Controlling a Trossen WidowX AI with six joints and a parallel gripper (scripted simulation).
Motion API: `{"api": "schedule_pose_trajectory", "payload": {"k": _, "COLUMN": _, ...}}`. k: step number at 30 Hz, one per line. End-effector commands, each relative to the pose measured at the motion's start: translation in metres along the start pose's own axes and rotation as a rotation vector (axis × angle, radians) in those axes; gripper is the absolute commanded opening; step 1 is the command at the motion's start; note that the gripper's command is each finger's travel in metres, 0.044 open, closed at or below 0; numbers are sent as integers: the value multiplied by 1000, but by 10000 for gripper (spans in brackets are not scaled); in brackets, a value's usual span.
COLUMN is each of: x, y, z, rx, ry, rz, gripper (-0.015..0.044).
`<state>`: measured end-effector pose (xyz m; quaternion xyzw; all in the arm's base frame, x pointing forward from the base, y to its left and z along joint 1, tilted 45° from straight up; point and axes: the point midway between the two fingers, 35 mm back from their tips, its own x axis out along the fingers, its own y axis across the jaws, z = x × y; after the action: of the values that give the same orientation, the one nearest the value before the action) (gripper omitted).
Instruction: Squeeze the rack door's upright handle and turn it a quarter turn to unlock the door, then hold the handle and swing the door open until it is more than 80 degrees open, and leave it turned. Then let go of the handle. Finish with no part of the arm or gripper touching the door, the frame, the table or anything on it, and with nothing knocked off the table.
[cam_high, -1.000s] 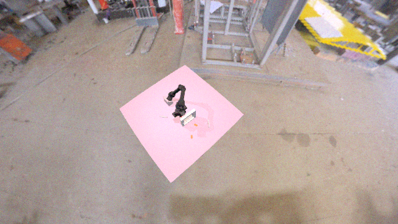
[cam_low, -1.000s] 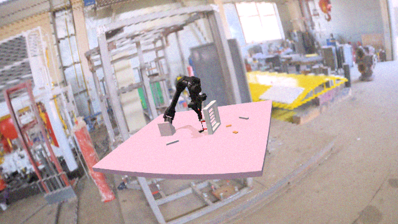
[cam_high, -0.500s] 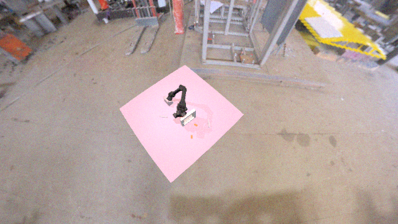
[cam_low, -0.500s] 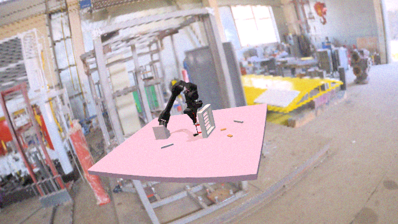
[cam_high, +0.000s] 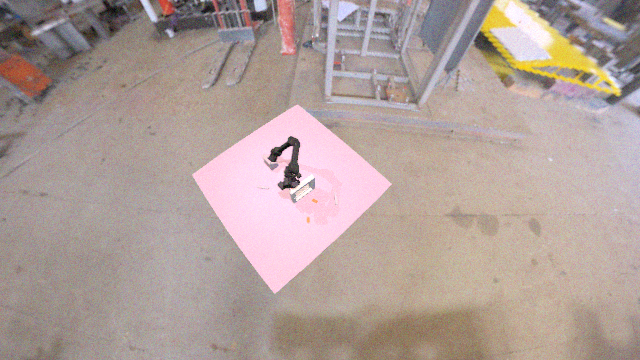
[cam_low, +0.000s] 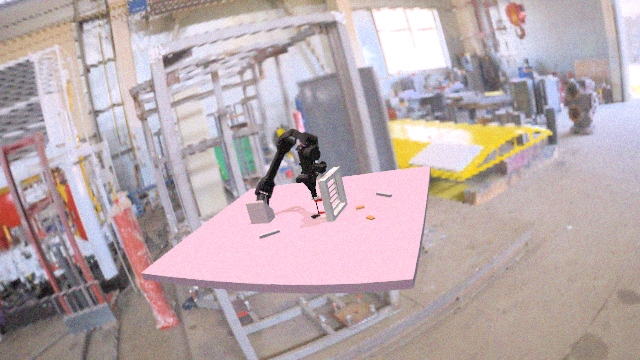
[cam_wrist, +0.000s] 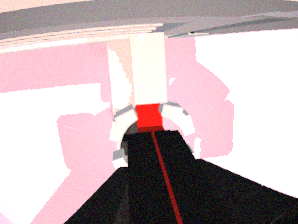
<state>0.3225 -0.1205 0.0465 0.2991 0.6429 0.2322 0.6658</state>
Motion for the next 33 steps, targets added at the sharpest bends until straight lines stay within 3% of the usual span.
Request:
{"api": "schedule_pose_trajectory", "payload": {"k": 1, "x": 1, "y": 0, "z": 0, "rx": 6, "ry": 2, "rz": 2, "gripper": 49}}
{"api": "schedule_pose_trajectory", "payload": {"k": 9, "x": 1, "y": 0, "z": 0, "rx": 38, "ry": 2, "rz": 2, "gripper": 28}}
{"api": "schedule_pose_trajectory", "payload": {"k": 33, "x": 1, "y": 0, "z": 0, "rx": 1212, "ry": 3, "rz": 0, "gripper": 28}}
